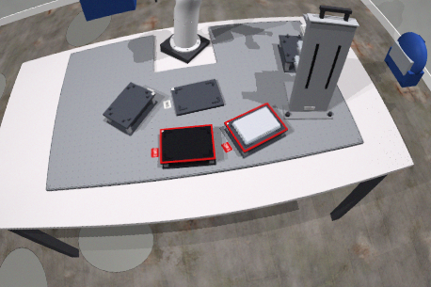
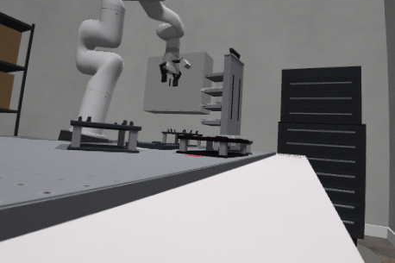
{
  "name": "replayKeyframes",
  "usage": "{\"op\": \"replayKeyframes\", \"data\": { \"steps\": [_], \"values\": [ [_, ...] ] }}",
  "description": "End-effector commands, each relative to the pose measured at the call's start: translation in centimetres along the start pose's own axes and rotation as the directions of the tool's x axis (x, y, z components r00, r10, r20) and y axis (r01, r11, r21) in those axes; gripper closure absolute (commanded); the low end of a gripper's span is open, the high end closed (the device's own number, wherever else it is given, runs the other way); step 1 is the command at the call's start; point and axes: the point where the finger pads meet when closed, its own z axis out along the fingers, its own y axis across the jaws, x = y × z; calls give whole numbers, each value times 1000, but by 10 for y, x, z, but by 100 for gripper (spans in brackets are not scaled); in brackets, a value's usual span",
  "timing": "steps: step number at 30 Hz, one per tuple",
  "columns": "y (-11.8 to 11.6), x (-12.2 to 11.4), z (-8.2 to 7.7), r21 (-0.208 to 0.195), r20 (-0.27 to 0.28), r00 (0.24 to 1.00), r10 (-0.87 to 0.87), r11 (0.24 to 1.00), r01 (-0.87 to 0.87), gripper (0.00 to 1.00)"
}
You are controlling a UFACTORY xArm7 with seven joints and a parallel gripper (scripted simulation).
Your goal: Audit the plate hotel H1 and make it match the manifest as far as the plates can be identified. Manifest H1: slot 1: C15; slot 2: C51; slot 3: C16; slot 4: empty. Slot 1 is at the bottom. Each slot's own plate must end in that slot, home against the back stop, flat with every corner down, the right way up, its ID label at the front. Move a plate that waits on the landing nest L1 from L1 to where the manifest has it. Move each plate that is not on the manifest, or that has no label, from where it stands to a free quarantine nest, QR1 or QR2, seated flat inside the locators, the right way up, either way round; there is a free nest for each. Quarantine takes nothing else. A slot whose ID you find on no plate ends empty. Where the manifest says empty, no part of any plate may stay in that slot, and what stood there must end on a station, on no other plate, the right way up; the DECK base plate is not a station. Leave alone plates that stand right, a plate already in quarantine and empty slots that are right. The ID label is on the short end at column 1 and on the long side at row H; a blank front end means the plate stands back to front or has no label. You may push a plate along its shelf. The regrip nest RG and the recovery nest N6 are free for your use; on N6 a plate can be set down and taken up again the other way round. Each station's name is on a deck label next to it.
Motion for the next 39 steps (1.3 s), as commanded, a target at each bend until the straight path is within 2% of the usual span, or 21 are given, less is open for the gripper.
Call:
{"op": "replayKeyframes", "data": {
  "steps": [1, 39],
  "values": [
    [-1, 0, 5, 5, 1, 1000, 0, 1000, 0, 0],
    [-1, 0, 62, 5, 1, 1000, 0, 1000, 0, 0]
  ]
}}
